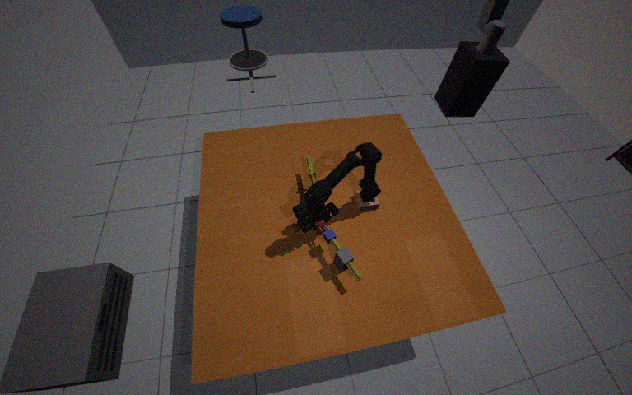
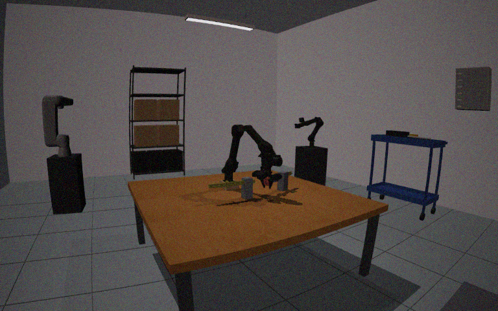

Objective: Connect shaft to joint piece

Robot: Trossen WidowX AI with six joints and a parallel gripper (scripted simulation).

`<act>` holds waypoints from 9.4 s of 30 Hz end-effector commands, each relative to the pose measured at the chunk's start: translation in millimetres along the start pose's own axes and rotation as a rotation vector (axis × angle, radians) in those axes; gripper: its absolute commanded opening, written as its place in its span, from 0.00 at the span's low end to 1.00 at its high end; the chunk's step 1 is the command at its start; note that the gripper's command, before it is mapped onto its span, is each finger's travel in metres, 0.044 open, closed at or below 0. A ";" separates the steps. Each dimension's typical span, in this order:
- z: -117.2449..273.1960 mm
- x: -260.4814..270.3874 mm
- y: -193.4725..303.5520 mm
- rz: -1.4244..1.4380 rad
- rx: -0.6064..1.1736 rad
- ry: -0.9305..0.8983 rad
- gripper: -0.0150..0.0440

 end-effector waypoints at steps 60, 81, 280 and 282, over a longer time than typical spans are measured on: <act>8.5 -16.5 24.0 -0.380 -0.248 -0.028 0.73; 18.5 -18.2 16.8 -0.384 -0.168 -0.027 1.00; 123.4 -88.8 -290.4 0.382 -0.127 0.069 1.00; 120.3 -88.4 -291.1 0.312 -0.127 0.068 1.00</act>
Point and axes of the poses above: the point midway between the two fingers, 35 mm back from their tips, its own z axis back along the fingers, its own x axis across the jaws, y = z × x, the point moved 10 cm from there along z, back along the fingers, and after that the axes turned 9 degrees about -z, right-handed, at the moved point
